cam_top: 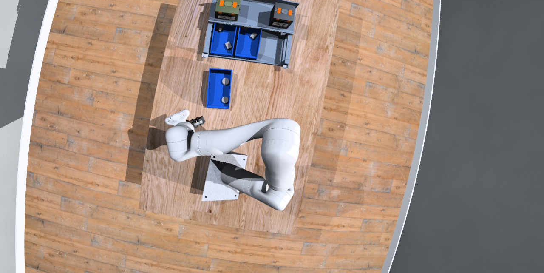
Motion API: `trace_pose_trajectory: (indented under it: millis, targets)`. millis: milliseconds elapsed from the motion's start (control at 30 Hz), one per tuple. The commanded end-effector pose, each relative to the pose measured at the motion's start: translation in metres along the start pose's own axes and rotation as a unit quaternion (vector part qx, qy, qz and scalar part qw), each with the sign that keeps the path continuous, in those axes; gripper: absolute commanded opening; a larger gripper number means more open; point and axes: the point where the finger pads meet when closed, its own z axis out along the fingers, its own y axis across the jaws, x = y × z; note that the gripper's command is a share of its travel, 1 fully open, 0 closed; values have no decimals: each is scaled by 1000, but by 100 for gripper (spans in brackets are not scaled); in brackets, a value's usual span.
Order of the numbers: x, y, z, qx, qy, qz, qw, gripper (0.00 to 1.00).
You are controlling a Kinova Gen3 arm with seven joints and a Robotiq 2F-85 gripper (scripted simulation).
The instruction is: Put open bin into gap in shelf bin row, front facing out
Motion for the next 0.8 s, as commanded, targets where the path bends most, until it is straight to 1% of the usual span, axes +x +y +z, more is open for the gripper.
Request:
trace_pose_trajectory:
  millis: [0, 133, 200, 300, 700, 767]
  targets:
    - [1, 0, -2, 1, 4, 1, 1000, 100]
    - [1, 0, -2, 1, 4, 1, 1000, 100]
    - [5, 19, -5, -7, 20, 50, 999, 100]
    - [11, 48, -11, -19, 45, 123, 991, 100]
    - [11, 48, -11, -19, 45, 123, 991, 100]
    - [15, 68, -14, -26, 60, 171, 983, 100]
